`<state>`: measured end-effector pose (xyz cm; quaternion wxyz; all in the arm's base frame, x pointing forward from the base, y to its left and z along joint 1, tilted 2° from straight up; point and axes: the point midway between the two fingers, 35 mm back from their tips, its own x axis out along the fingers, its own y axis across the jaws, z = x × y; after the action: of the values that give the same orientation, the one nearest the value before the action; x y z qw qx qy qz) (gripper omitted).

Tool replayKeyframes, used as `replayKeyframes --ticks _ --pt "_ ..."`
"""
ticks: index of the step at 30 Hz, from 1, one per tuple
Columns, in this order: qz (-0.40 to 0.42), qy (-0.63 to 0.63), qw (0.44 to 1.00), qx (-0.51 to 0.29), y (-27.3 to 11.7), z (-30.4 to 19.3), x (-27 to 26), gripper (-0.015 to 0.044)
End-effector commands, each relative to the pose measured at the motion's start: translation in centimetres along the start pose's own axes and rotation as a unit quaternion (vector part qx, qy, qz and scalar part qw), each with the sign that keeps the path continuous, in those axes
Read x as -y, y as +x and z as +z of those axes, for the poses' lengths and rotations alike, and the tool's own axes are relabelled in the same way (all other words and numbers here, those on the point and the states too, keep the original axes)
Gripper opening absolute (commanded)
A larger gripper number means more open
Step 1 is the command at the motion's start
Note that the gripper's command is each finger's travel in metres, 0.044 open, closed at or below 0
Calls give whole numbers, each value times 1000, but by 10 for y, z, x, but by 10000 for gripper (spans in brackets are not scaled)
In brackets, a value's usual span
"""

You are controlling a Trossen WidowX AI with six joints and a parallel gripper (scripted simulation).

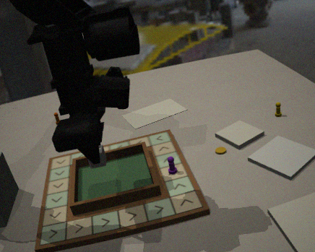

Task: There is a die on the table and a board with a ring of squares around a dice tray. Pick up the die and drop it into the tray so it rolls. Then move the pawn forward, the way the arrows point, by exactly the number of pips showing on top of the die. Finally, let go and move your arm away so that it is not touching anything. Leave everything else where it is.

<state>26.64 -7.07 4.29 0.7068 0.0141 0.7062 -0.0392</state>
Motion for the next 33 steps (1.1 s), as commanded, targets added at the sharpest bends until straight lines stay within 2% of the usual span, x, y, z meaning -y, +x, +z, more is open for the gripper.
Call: replayKeyframes --ticks 1,9,14,23,33 --pt "4 -6 1000 -4 6 2 -21 0" --pt "9 -18 1000 -5 12 4 -59 0" --pt "10 -19 1000 6 13 5 -62 0" --pt "16 -17 988 155 23 13 -61 0" --pt "16 -15 947 319 29 18 -61 0"
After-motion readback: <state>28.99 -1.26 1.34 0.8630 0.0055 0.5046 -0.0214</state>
